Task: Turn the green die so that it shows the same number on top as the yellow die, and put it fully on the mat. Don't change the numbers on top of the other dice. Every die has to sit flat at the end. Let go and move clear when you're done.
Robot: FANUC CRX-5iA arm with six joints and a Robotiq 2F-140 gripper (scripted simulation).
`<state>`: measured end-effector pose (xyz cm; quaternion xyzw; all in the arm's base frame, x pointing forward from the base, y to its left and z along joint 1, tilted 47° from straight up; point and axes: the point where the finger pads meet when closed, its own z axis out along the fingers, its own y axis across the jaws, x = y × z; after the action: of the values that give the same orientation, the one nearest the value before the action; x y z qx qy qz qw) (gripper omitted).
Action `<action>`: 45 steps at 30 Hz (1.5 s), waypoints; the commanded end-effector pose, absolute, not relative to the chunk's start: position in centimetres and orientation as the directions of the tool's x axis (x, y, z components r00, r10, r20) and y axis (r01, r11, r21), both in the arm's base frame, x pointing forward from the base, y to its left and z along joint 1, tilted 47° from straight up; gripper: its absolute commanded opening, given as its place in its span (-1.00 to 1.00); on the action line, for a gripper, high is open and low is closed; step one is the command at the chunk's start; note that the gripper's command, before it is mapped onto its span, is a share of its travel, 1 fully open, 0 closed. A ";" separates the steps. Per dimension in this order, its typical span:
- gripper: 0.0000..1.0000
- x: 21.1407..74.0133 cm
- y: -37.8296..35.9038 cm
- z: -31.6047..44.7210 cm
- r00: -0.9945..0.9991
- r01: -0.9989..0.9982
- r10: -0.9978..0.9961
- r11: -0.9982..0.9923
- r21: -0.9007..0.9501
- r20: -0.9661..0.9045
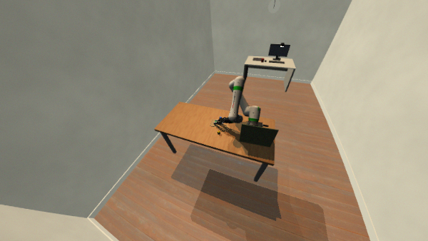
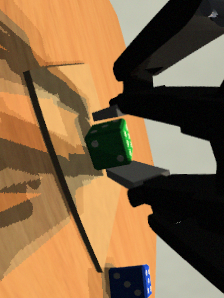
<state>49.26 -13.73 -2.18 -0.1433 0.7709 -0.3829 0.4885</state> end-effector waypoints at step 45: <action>-0.44 44.9 -11.4 -1.0 -0.482 0.153 -0.595 0.666 -0.730 -0.644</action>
<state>44.95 -11.47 -1.02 -0.1433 0.7709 -0.3828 0.4886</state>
